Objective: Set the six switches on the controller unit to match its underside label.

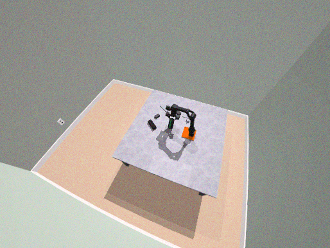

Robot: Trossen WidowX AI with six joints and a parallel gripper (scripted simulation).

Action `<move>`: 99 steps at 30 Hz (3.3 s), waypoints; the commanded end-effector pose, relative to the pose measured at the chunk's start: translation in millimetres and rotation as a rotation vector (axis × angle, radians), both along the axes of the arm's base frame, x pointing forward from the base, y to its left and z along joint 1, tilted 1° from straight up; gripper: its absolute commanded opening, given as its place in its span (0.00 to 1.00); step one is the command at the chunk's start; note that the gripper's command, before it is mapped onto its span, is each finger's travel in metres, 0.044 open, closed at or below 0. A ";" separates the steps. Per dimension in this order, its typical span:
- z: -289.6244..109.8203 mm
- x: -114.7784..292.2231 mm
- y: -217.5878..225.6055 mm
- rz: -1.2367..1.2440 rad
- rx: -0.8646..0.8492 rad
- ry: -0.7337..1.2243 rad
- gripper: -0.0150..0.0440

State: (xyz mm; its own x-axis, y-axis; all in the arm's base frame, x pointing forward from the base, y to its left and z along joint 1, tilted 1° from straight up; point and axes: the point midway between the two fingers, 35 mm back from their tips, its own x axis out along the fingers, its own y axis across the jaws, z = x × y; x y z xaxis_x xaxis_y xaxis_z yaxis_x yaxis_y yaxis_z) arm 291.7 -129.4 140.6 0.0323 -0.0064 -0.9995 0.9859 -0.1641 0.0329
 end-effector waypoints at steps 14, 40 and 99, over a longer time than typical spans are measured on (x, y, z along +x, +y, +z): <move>-12.9 -2.5 -9.1 0.009 0.006 0.017 0.82; -25.9 -4.7 -24.1 0.008 0.005 0.018 0.82; -63.1 -8.3 -49.4 0.008 0.003 0.018 0.82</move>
